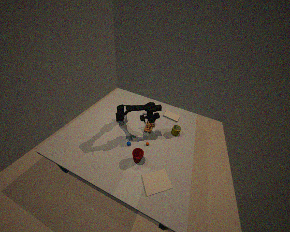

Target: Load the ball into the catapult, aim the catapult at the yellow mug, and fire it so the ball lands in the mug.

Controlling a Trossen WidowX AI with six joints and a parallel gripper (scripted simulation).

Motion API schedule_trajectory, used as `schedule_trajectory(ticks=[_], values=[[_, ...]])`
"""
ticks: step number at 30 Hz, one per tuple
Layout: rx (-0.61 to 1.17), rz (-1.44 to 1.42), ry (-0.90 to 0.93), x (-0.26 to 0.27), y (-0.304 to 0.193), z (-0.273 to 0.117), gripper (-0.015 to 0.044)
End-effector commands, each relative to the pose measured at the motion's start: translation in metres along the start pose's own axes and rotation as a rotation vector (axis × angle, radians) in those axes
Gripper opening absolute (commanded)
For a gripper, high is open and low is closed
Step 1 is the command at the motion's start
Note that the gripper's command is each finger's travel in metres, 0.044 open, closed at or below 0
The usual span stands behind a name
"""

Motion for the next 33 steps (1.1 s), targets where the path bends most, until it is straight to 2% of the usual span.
schedule_trajectory(ticks=[1, 13, 18, 23, 33], values=[[-0.014, 0.108, -0.028, 0.006, -0.009, 0.007, 0.0440], [-0.073, 0.473, -0.122, 0.021, -0.042, 0.036, 0.0440], [-0.074, 0.478, -0.123, 0.022, -0.042, 0.039, 0.0440], [-0.075, 0.478, -0.122, 0.017, -0.041, 0.082, 0.0440], [-0.075, 0.478, -0.122, 0.016, -0.040, 0.092, 0.0440]])
Point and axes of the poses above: the point midway between the two fingers, 35 mm back from their tips, its own z axis out along the fingers, its own x axis across the jaws, y = z × x, the point moved 7 cm from there along -z, back along the fingers, and after that the axes turned 4 degrees about z, right-handed, at the moved point
